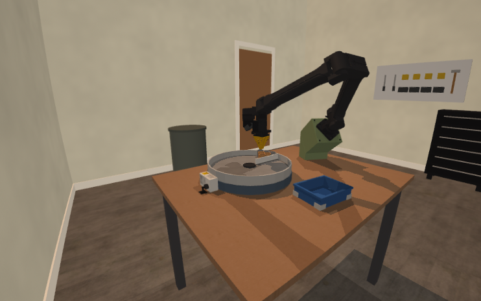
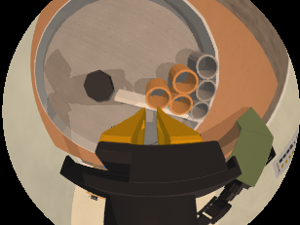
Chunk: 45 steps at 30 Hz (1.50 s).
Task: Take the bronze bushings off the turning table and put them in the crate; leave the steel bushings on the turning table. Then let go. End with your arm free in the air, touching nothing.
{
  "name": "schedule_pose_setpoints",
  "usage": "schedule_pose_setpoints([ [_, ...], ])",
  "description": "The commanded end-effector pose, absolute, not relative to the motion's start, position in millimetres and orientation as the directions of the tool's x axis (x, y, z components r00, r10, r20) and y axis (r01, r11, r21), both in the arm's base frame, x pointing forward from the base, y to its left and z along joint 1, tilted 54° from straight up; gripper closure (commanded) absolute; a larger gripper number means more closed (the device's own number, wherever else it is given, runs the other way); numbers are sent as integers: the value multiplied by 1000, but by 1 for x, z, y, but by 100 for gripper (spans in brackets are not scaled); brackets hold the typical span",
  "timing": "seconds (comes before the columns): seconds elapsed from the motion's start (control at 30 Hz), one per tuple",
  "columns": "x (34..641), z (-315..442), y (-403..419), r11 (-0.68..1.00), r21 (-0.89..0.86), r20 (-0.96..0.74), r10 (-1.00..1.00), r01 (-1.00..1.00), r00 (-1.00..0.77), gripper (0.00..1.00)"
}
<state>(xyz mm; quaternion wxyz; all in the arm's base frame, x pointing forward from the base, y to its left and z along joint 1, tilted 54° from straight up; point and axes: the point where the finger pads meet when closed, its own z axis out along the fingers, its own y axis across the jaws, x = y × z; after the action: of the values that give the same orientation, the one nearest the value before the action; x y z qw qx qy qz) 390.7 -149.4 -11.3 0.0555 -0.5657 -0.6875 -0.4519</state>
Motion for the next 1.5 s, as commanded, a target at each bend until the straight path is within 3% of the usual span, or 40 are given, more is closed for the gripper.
schedule_pose_setpoints([
  [0.0,400,-10,-151,-106,524,616,732,845,-290,86],
  [1.47,397,-12,-157,-131,516,623,736,847,-265,86],
])
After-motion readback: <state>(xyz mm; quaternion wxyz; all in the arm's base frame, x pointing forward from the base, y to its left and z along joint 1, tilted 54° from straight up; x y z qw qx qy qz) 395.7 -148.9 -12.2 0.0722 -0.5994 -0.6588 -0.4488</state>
